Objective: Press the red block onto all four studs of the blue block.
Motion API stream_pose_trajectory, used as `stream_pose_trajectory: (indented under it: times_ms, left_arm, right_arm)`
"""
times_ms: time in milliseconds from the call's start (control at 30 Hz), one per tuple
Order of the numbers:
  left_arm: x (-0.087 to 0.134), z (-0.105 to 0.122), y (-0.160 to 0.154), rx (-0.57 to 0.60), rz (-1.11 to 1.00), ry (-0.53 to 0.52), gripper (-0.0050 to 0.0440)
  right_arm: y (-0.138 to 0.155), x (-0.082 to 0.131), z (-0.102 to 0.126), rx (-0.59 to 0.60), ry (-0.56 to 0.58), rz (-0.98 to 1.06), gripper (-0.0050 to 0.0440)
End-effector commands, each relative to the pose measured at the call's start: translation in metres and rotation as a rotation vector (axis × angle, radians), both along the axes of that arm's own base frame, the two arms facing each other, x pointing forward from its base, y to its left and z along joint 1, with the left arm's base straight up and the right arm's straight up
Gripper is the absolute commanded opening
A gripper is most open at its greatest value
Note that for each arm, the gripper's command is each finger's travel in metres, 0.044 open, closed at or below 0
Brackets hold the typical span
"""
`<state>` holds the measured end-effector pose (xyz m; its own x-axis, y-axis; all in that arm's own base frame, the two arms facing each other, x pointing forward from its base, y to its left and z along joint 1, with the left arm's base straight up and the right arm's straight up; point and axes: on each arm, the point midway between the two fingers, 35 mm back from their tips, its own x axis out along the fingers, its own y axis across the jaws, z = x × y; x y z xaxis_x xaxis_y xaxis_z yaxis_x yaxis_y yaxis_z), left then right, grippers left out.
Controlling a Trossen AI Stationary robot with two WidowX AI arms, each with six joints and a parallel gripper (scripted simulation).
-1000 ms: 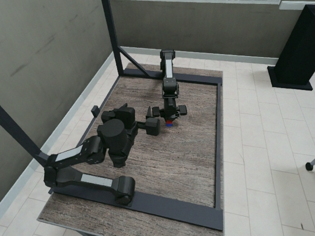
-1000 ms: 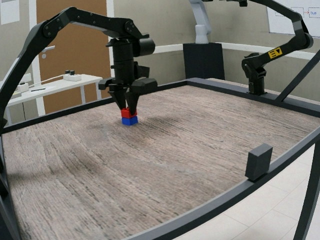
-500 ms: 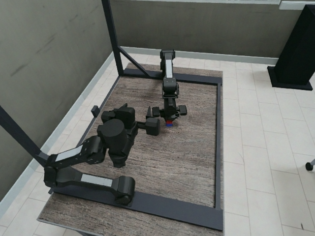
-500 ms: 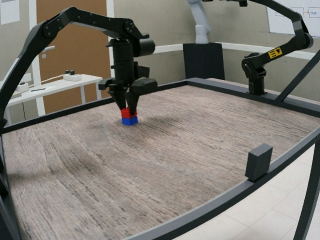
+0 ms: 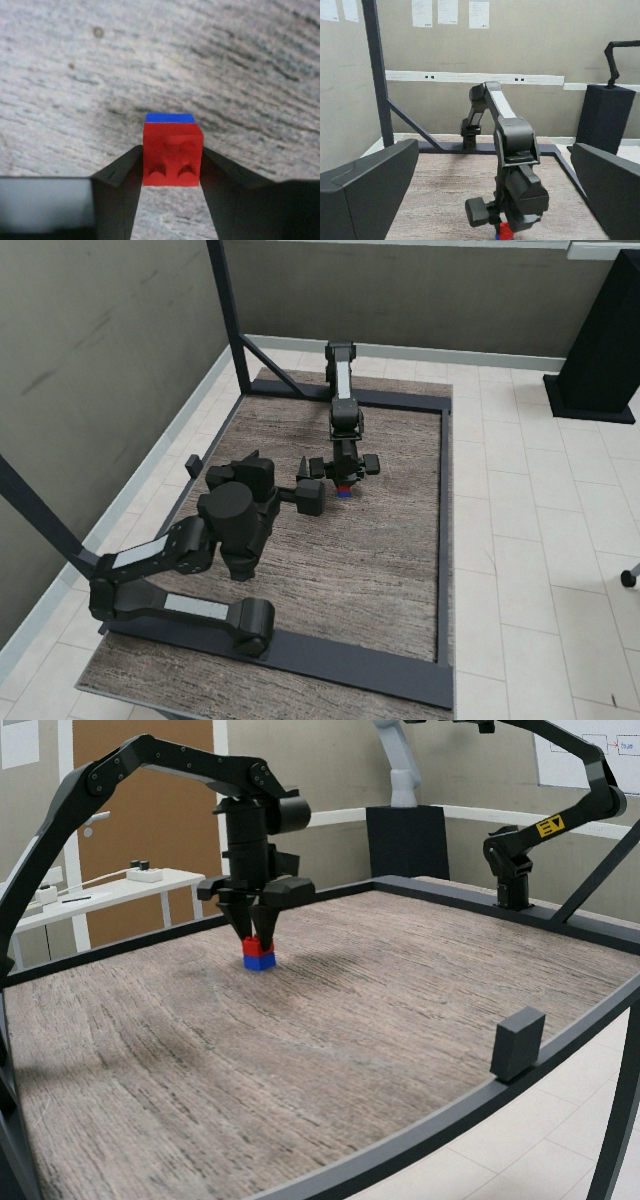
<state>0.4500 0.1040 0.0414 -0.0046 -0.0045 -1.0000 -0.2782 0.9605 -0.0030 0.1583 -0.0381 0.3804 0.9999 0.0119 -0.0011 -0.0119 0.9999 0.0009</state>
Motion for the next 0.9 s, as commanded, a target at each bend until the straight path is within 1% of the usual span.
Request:
stream_pose_trajectory:
  times_ms: [0,533,867]
  left_arm:
    - [0.0033,-0.0031,-0.0005,-0.002,-0.004,-0.004,-0.0050]
    - [0.0034,-0.0059,-0.0004,-0.002,-0.004,-0.004,-0.0050]
    - [-0.0005,-0.0061,-0.0012,-0.004,-0.005,0.004,-0.0050]
  right_arm:
    - [0.0004,-0.0001,0.0005,-0.001,-0.001,0.002,0.0400]
    - [0.0004,-0.0001,0.0005,-0.001,-0.001,0.002,0.0400]
    - [0.0004,-0.0001,0.0005,-0.001,-0.001,0.002,0.0400]
